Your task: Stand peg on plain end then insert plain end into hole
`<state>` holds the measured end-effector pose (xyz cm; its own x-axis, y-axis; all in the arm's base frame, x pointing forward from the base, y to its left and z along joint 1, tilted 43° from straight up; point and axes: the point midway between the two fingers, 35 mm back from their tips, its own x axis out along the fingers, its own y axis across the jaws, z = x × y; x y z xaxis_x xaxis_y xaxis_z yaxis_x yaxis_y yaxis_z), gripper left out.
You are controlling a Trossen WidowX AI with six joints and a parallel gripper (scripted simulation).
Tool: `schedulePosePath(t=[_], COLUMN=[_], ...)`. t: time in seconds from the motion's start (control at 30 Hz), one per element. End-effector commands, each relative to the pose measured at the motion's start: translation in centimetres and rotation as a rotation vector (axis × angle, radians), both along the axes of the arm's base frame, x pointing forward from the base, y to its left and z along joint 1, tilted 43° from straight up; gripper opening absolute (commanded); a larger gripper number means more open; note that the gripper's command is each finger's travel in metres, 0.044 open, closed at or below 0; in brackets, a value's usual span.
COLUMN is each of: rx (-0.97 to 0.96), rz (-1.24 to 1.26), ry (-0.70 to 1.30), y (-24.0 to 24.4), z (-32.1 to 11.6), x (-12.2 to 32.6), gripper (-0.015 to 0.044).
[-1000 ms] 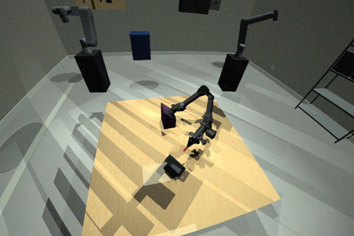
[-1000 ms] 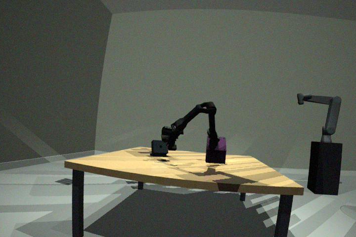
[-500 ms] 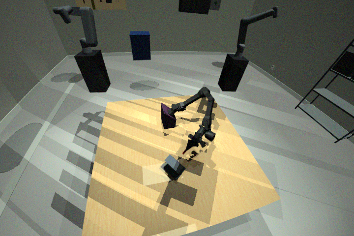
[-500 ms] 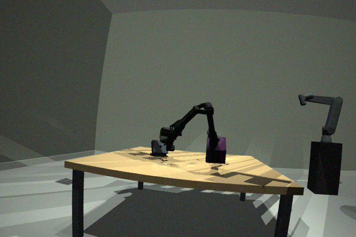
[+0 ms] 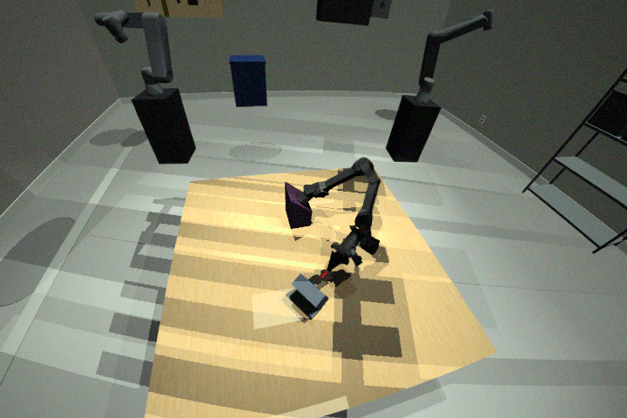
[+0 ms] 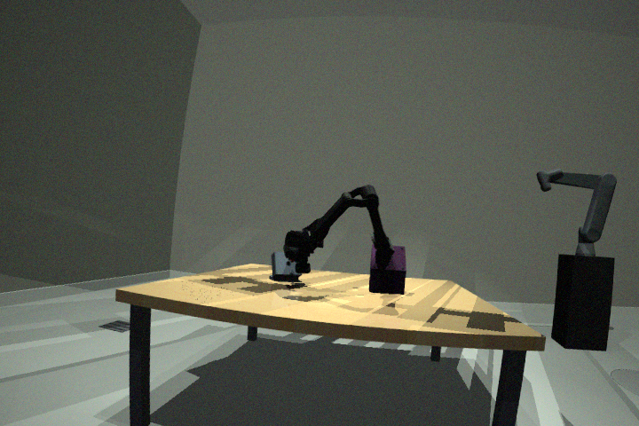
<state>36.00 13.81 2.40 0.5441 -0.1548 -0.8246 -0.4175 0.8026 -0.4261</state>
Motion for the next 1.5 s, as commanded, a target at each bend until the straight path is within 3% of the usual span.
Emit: schedulePosePath(t=[0.0, 1.47], rx=[-0.014, -0.017], rz=[0.002, -0.009], ry=[-0.009, -0.021], y=[-0.1, -0.5], z=[-0.4, -2.5], x=[0.4, 1.8], gripper=[0.0, 0.0])
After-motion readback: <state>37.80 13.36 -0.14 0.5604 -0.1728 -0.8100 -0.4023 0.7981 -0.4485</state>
